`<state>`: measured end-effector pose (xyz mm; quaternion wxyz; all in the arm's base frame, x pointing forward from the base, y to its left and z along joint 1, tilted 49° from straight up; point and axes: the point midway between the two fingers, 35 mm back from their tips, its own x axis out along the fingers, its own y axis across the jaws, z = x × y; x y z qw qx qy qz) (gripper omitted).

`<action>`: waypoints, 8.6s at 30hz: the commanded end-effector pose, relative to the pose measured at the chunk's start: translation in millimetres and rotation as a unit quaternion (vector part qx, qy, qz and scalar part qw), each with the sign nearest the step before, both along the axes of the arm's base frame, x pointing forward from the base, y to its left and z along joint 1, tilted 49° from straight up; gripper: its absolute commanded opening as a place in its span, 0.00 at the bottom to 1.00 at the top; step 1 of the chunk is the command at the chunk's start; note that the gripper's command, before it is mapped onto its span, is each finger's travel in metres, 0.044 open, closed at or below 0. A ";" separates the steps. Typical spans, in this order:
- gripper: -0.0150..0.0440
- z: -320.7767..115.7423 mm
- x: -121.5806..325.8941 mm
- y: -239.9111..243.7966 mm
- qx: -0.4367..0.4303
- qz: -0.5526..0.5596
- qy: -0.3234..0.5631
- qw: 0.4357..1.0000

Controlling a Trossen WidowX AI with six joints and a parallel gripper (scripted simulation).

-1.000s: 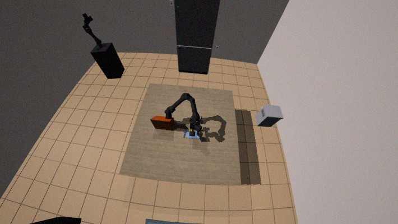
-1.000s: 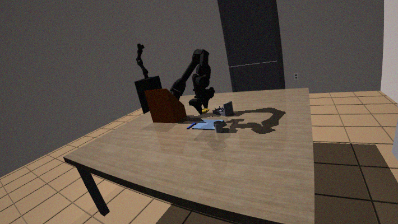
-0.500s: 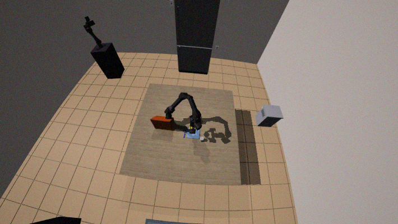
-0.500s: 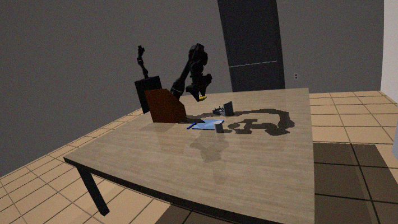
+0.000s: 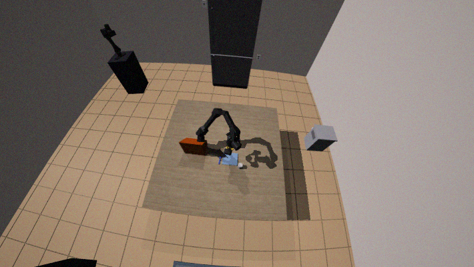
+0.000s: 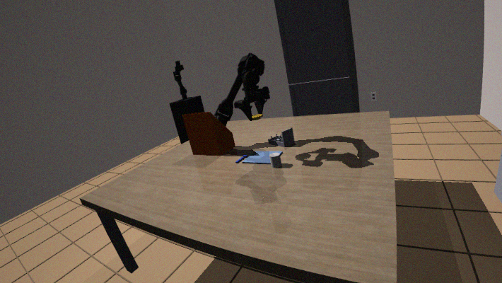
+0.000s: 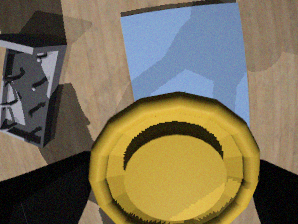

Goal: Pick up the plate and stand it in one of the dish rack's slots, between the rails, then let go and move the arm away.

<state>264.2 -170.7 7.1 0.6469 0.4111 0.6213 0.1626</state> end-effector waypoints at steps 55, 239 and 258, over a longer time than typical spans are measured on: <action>0.25 148.0 -35.7 150.4 0.145 -0.525 0.573 0.612; 0.34 34.2 20.6 252.2 -0.229 -0.560 -0.301 0.737; 0.93 35.3 20.8 251.3 -0.230 -0.560 -0.301 0.737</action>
